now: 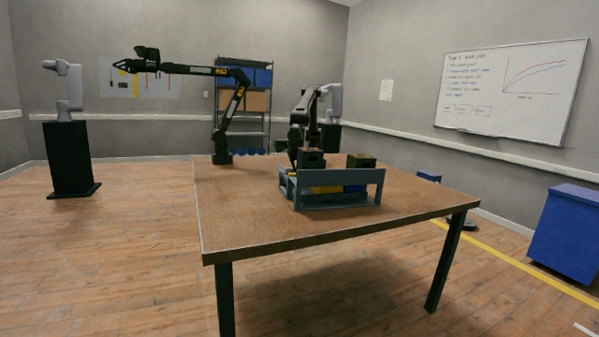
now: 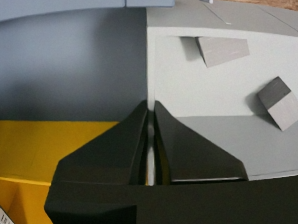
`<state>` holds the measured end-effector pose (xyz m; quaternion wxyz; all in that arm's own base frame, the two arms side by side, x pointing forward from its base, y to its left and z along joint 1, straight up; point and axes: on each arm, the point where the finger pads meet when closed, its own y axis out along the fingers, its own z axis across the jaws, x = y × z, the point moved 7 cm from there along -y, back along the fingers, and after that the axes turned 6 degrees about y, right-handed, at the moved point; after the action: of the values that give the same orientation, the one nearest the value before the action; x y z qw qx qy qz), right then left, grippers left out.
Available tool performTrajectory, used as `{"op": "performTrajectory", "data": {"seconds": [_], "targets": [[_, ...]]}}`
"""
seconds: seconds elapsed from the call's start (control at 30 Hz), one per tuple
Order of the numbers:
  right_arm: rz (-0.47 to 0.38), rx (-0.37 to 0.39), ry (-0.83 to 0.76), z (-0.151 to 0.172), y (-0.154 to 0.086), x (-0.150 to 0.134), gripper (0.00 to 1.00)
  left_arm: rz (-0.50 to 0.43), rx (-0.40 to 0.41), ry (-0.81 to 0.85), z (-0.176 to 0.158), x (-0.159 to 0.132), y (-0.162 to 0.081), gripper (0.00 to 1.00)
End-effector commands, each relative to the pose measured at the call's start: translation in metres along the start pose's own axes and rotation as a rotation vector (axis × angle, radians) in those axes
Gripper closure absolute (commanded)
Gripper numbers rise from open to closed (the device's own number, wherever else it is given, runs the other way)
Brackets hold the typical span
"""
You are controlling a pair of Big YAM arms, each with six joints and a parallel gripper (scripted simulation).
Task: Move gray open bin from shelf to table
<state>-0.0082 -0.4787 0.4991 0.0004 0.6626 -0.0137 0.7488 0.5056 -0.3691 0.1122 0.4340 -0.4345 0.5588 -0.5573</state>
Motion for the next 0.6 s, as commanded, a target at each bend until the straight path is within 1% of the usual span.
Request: {"op": "performTrajectory", "data": {"seconds": [0.0,0.17,0.4,0.57], "targets": [[-0.020,-0.003,-0.017,-0.004,-0.004,0.002,0.00,-0.012,0.016,0.006,0.002,0.006,-0.006,1.00],[-0.020,-0.003,-0.017,-0.004,-0.004,0.002,0.00,-0.011,0.014,0.006,0.000,0.005,-0.006,1.00],[-0.020,-0.003,-0.017,-0.004,-0.004,0.002,0.00,-0.020,0.035,0.006,-0.003,0.008,-0.021,1.00],[-0.020,-0.003,-0.017,-0.004,-0.004,0.002,0.00,-0.019,0.032,0.004,-0.006,0.008,-0.020,1.00]]}}
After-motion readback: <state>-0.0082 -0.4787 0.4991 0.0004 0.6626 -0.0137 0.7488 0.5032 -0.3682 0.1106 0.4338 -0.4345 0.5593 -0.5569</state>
